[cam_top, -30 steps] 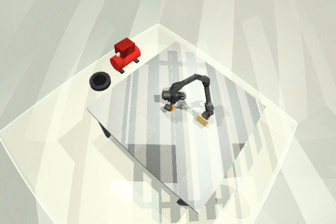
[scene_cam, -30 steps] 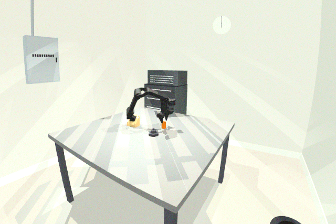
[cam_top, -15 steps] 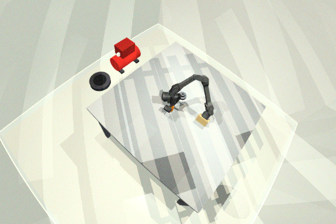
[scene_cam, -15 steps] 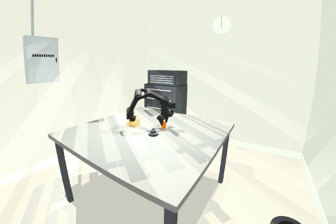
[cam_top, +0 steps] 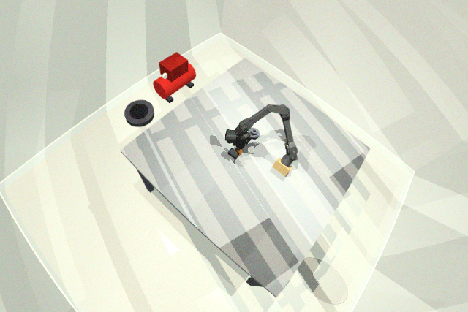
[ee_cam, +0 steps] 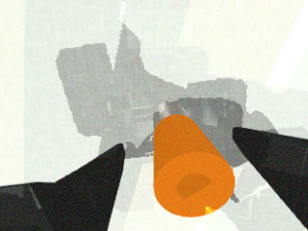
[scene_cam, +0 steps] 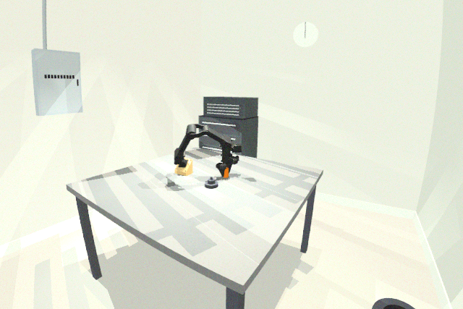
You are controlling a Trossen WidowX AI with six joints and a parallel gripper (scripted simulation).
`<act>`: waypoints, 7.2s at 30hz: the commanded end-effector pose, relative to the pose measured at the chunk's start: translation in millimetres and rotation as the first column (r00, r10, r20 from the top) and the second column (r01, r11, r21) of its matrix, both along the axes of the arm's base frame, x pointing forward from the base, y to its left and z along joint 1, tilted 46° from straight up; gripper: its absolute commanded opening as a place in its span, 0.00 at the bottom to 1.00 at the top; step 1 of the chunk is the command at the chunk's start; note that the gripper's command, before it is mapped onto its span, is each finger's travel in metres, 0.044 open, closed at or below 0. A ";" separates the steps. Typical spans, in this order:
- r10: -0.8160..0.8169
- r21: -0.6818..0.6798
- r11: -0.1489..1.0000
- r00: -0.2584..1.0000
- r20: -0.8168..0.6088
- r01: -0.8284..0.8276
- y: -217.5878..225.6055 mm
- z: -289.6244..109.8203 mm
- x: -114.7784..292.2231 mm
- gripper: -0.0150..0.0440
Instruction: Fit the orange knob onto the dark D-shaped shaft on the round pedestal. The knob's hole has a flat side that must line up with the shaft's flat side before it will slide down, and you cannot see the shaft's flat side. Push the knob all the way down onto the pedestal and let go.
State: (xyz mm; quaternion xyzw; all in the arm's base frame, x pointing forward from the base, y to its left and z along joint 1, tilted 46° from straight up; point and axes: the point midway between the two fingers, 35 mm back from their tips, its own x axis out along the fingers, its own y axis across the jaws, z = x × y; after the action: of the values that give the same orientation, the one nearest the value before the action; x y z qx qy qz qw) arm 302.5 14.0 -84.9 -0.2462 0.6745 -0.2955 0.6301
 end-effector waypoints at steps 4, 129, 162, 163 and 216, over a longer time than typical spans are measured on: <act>0.003 -0.006 1.000 1.000 -0.011 -0.003 -3.9 -3.7 -2.6 0.78; 0.003 -0.013 1.000 1.000 -0.014 -0.003 -93.2 174.1 -7.7 0.25; 0.021 -0.010 1.000 0.999 -0.033 -0.021 -90.1 178.3 -7.3 0.25; 0.040 -0.007 0.999 0.998 -0.052 -0.041 -89.9 178.3 -7.4 0.25; 0.291 0.070 0.956 0.909 -0.298 -0.283 -90.7 174.1 -8.1 0.25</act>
State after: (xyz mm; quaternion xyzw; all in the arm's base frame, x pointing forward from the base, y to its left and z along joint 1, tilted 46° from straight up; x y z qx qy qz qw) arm 295.6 -77.3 90.0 -0.3743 0.7238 -0.1529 0.5591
